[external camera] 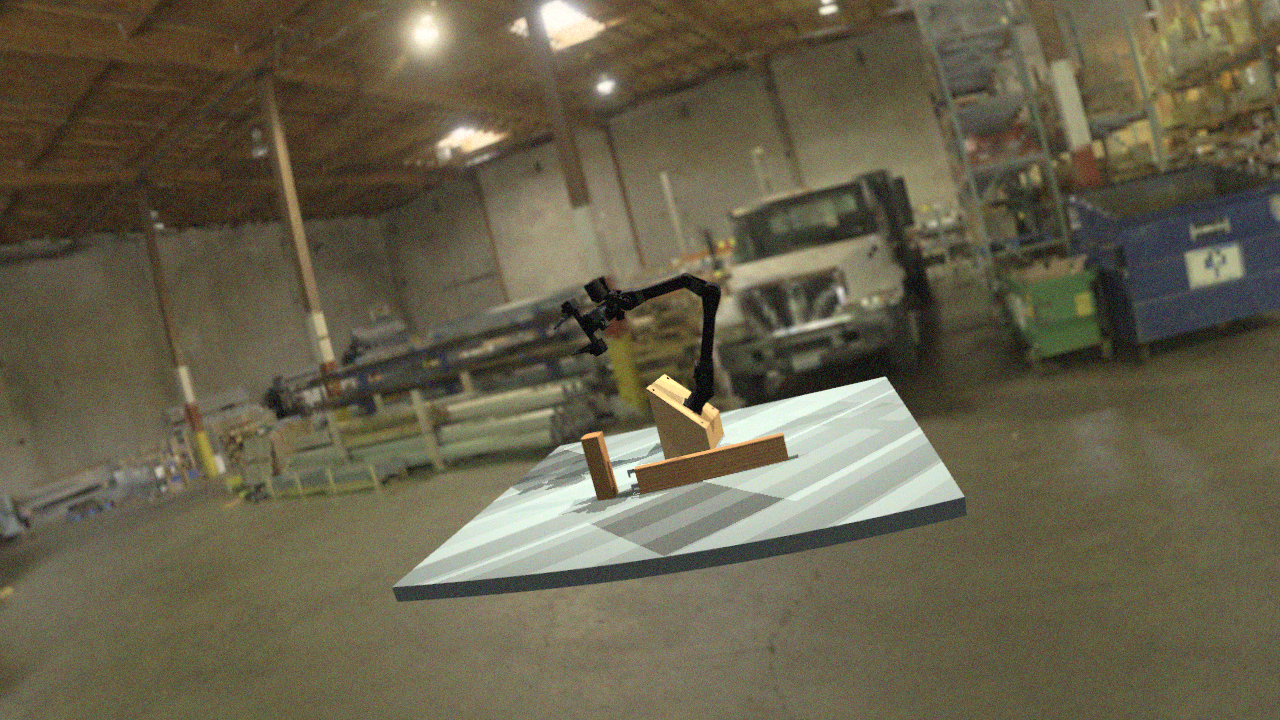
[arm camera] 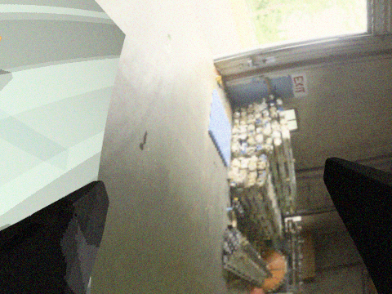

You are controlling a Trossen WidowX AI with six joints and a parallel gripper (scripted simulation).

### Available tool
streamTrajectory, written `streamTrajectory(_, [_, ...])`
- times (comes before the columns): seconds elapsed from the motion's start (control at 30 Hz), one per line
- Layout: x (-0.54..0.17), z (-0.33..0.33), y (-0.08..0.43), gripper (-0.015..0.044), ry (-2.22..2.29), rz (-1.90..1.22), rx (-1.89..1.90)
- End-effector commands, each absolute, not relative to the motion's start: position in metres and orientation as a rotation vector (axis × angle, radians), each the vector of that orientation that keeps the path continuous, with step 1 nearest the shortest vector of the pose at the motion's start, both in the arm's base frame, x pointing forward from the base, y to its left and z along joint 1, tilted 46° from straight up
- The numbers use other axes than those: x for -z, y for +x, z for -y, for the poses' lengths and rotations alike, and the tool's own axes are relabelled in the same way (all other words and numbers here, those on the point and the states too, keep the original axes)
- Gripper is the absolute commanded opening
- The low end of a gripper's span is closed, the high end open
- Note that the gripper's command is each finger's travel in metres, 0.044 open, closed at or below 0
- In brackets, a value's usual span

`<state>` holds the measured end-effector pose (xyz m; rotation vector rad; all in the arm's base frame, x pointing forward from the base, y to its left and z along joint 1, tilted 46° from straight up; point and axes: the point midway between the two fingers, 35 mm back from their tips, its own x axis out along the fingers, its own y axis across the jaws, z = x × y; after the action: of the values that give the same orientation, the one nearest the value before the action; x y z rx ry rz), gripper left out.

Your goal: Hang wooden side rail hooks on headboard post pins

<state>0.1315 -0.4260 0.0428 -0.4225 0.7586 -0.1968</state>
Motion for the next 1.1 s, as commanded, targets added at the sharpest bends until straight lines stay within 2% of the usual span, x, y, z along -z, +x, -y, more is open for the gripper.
streamTrajectory(0.0, [-0.016, 0.379, 0.182, 0.0440, -0.730, -0.749, -0.088])
streamTrajectory(0.53, [0.033, 0.250, 0.254, 0.0440, -1.410, -0.494, -0.701])
streamTrajectory(0.9, [0.059, 0.154, 0.267, 0.0440, -1.844, -0.114, -1.068])
streamTrajectory(1.07, [0.060, 0.146, 0.267, 0.0440, -1.874, -0.079, -1.092])
